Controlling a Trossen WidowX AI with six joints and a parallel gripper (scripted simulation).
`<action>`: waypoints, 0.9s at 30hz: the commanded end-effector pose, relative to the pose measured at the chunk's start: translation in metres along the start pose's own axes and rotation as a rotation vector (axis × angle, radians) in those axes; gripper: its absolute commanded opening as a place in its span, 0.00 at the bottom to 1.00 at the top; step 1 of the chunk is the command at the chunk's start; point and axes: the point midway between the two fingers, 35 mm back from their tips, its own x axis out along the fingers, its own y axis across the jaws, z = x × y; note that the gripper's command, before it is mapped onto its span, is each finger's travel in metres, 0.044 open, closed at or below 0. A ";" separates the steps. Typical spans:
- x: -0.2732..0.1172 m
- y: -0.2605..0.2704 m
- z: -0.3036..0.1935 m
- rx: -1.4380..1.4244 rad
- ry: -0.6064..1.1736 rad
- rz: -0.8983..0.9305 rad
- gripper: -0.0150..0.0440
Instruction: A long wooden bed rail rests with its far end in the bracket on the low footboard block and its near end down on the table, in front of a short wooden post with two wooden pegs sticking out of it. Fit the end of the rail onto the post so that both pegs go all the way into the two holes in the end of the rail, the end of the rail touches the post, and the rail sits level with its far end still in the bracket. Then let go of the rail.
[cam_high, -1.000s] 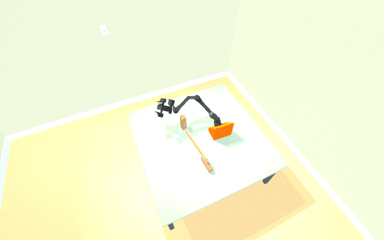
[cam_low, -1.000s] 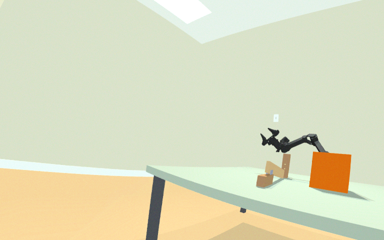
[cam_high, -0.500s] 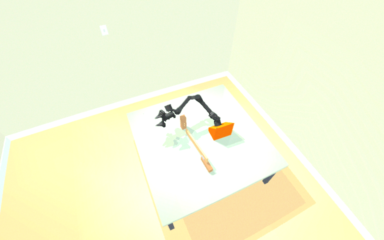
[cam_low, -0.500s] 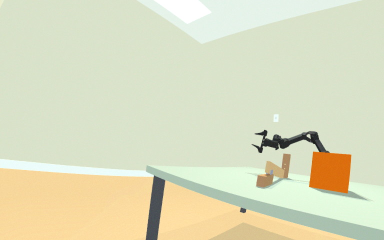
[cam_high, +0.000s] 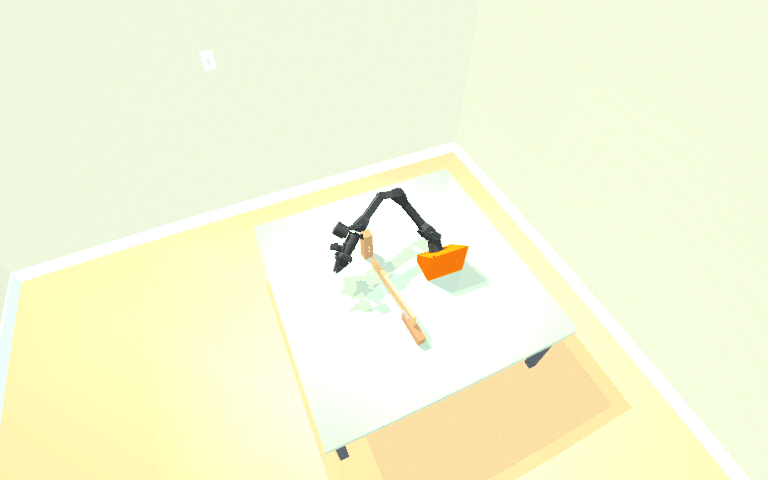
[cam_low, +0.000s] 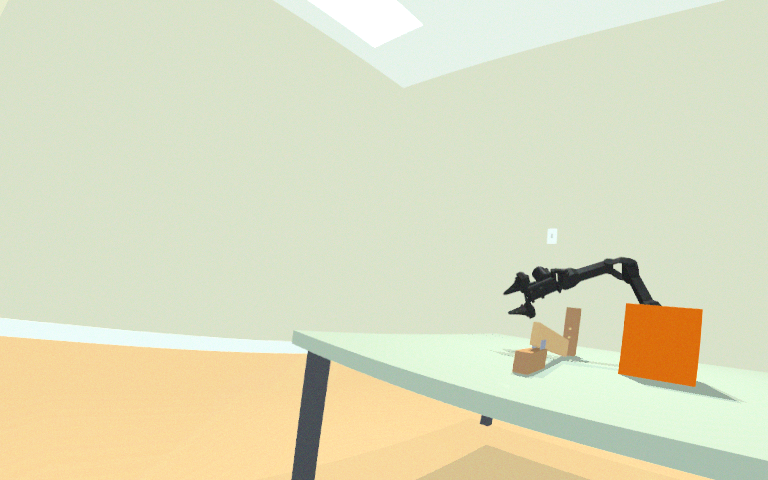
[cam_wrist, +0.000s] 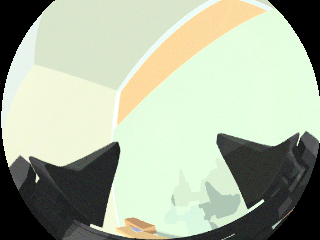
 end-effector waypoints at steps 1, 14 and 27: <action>-0.013 -0.006 -0.079 -0.487 0.340 -0.134 1.00; -0.098 -0.037 -0.171 -1.580 1.099 -0.058 1.00; -0.120 -0.046 -0.174 -1.805 1.264 0.016 1.00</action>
